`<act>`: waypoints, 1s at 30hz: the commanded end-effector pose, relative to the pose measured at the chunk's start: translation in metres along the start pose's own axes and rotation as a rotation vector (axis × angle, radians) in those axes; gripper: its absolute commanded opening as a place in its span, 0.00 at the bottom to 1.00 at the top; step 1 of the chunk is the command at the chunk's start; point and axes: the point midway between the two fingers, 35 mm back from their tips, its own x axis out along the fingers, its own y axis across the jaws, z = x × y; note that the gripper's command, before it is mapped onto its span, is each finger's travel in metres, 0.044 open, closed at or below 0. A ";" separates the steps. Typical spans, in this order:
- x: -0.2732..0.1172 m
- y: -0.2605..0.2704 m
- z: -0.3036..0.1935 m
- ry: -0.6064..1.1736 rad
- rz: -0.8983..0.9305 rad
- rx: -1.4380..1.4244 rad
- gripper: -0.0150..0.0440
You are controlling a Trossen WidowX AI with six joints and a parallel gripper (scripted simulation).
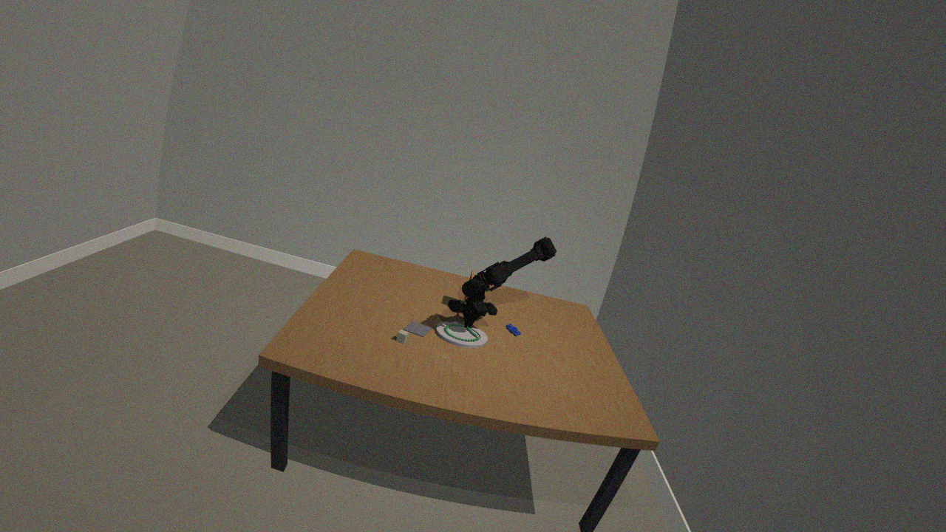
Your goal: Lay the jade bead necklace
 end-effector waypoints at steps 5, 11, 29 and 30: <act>-0.005 0.000 -0.001 -0.002 0.002 0.005 0.25; -0.005 0.008 -0.003 -0.001 0.003 0.005 0.25; 0.000 0.008 -0.004 0.002 0.002 0.002 0.65; 0.000 0.008 -0.004 0.002 0.002 0.002 0.70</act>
